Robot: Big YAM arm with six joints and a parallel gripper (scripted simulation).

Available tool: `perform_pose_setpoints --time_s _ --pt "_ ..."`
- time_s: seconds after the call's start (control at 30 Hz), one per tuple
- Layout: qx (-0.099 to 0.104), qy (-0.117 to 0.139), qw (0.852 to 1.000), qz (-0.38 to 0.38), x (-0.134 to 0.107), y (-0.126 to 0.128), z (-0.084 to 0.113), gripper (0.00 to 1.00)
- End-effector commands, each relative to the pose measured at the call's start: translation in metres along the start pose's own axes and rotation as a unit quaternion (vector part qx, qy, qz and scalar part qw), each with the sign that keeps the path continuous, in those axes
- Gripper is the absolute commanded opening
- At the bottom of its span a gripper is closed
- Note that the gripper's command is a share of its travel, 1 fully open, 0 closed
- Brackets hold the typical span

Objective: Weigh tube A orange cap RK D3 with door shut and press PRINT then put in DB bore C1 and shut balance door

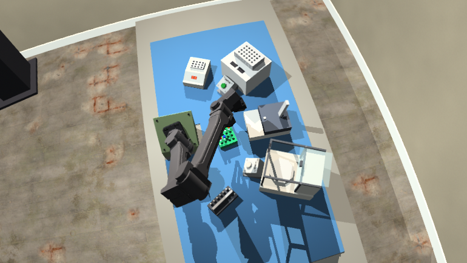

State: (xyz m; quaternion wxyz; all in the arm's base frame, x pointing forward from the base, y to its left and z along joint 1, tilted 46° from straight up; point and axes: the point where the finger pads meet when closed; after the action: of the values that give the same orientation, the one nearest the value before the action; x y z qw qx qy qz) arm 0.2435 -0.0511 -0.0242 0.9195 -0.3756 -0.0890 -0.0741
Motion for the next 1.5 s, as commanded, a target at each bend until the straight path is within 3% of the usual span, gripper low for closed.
perform_pose_setpoints --time_s 0.0,0.33,1.47 --pt "-0.005 0.007 1.0 0.013 -0.006 -0.002 -0.009 0.36" --pt "-0.005 0.007 1.0 0.013 -0.011 -0.003 -0.025 0.36" --pt "-0.005 0.007 1.0 0.013 -0.017 -0.005 -0.03 0.36"
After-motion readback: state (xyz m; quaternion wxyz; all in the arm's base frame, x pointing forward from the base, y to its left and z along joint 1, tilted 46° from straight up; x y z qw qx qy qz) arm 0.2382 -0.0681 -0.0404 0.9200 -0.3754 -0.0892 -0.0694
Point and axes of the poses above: the point where the finger pads meet when closed, its own z axis back along the fingers, its own y axis across the jaws, x = y × z, and after that the axes turned 12 degrees about -z, right-handed
